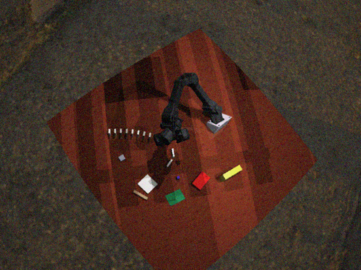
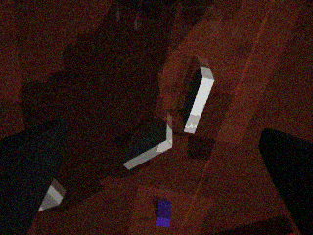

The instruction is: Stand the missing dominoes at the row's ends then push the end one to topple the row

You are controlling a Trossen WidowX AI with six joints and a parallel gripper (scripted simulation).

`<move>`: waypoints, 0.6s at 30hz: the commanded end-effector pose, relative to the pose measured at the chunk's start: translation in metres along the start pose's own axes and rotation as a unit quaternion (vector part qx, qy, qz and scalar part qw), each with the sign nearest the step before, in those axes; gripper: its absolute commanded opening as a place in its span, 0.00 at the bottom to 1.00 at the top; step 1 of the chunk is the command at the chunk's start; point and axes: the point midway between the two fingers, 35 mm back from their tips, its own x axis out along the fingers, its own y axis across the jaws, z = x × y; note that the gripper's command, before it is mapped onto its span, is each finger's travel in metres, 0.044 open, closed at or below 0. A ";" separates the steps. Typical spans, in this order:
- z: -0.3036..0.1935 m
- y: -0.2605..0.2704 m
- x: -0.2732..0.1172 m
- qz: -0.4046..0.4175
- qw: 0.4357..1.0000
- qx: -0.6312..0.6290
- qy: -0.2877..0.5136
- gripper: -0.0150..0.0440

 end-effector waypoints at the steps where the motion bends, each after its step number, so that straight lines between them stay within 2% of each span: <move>1: -0.011 -0.029 0.020 -0.040 0.993 0.081 -0.070 1.00; 11: -0.011 -0.029 0.021 -0.040 0.993 0.081 -0.070 1.00; 18: -0.003 -0.034 0.078 -0.040 0.993 0.081 -0.070 1.00</move>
